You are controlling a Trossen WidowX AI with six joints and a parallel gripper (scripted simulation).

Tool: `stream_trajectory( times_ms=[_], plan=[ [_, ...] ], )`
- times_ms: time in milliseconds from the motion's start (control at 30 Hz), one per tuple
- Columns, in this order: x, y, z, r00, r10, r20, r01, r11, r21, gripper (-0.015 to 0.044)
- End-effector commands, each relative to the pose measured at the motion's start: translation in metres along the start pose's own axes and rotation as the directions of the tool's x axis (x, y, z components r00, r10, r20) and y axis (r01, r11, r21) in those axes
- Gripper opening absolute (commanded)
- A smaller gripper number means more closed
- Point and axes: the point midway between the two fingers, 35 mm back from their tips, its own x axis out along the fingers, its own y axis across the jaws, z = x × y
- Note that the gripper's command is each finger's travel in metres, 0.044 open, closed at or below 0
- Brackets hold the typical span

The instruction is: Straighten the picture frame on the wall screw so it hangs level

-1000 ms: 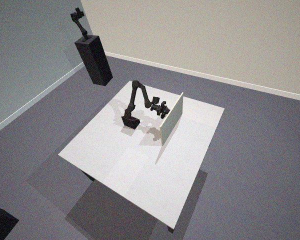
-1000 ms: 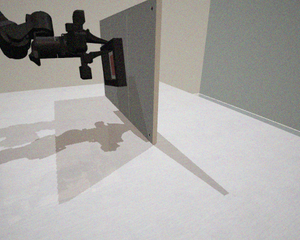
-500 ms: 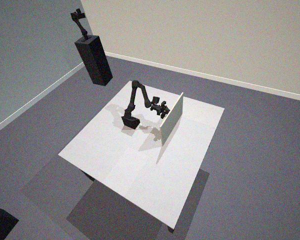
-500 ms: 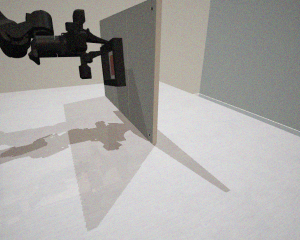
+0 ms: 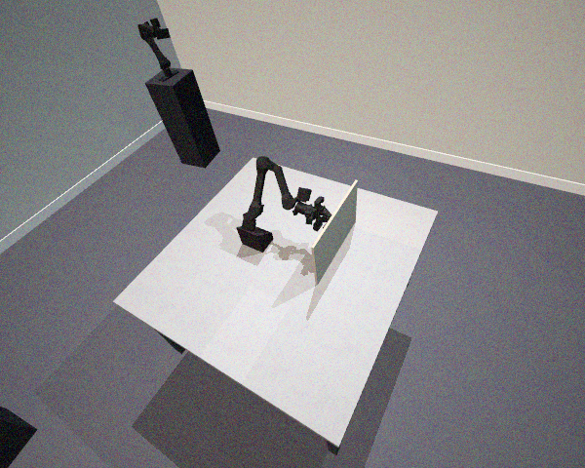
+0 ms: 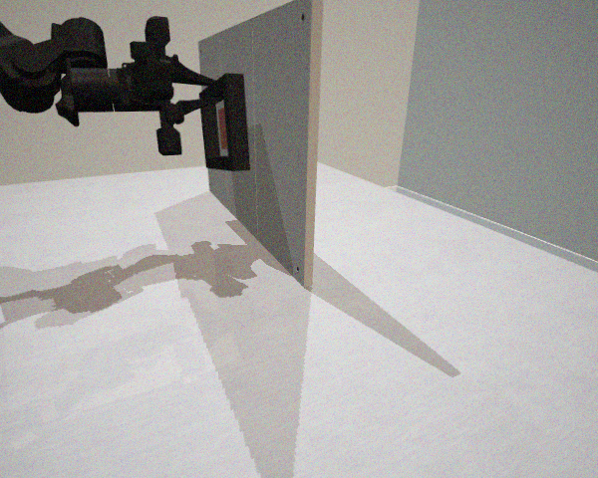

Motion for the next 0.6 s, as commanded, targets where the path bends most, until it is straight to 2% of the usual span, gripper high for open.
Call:
stream_trajectory(
  times_ms=[0,567],
  plan=[
    [0.0003,0.0076,0.0001,1.000,0.019,0.001,-0.019,1.000,-0.001,0.0000],
    [0.0003,0.0060,0.0002,1.000,0.019,0.001,-0.019,1.000,-0.001,0.0000]
  ],
)
